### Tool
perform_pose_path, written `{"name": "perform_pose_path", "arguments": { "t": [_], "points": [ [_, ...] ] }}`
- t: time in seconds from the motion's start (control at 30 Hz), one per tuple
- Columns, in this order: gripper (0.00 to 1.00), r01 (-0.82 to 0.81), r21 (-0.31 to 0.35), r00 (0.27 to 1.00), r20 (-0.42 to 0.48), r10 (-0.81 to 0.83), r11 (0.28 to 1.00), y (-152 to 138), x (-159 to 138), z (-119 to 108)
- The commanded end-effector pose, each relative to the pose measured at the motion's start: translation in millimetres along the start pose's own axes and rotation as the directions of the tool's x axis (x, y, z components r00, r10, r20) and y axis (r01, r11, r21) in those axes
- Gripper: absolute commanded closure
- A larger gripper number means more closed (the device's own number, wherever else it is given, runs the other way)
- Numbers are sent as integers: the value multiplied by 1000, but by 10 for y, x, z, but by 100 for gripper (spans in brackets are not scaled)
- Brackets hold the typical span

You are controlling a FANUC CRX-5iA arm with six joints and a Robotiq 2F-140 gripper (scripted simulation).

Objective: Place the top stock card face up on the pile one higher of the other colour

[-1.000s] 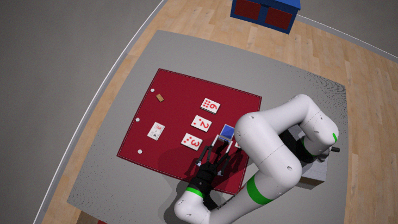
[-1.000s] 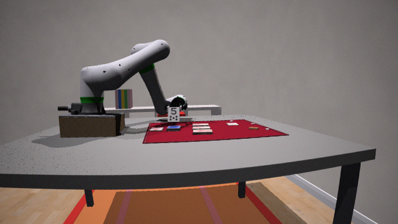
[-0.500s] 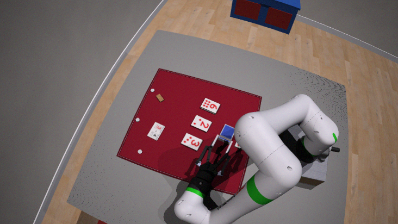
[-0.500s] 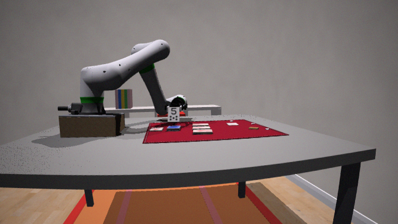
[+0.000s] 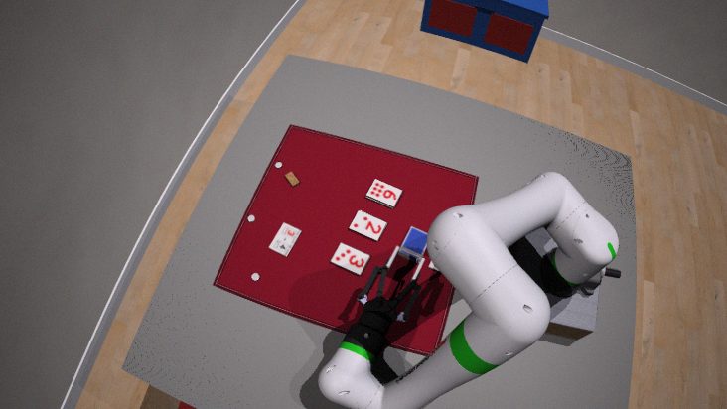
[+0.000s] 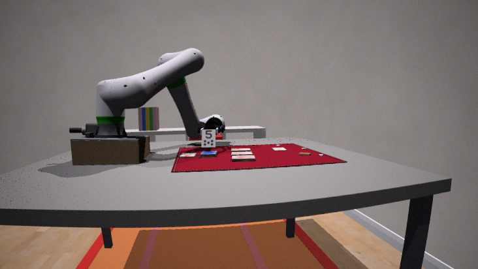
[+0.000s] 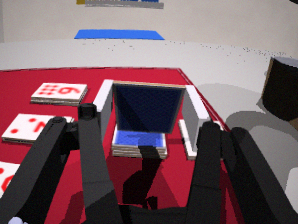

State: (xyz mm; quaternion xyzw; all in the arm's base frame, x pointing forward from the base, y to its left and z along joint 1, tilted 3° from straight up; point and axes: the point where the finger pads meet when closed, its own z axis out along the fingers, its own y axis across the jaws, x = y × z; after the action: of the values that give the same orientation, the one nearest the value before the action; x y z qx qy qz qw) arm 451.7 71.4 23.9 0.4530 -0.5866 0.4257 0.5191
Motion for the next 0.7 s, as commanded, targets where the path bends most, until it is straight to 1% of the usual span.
{"name": "perform_pose_path", "arguments": {
  "t": [0.0,0.67],
  "points": [
    [58,0,0,1000,0,0,1000,-1,-28,6],
    [58,0,0,1000,0,0,1000,0,-205,41]
  ]
}}
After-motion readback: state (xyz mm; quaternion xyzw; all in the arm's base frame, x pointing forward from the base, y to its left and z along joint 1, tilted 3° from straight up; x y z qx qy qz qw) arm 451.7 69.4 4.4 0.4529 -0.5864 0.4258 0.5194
